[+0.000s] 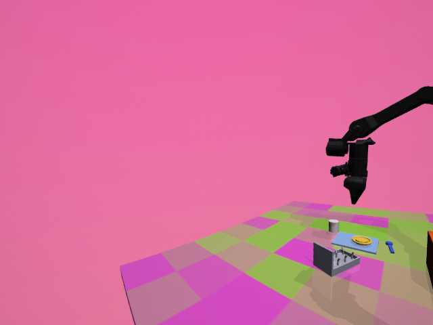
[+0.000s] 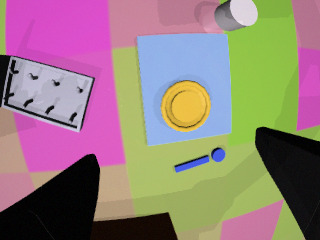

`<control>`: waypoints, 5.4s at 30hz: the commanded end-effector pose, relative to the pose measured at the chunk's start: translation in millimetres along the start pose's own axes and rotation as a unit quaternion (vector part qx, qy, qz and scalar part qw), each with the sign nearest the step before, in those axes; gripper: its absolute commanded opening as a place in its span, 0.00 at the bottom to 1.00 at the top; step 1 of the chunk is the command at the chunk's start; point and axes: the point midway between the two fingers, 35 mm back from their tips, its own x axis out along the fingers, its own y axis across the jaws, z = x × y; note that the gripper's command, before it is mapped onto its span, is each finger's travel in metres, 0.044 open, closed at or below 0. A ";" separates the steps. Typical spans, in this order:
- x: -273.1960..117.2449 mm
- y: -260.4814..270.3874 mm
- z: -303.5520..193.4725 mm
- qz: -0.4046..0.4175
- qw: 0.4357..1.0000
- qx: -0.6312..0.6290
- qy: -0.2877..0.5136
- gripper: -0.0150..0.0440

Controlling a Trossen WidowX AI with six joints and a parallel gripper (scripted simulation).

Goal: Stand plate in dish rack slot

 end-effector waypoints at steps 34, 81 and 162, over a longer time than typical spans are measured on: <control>142.2 -41.3 -29.2 0.060 0.995 0.044 0.065 0.93; 184.5 -34.9 -38.5 0.060 0.995 0.044 0.065 0.79; 70.3 64.4 19.6 0.257 0.965 0.052 0.024 0.25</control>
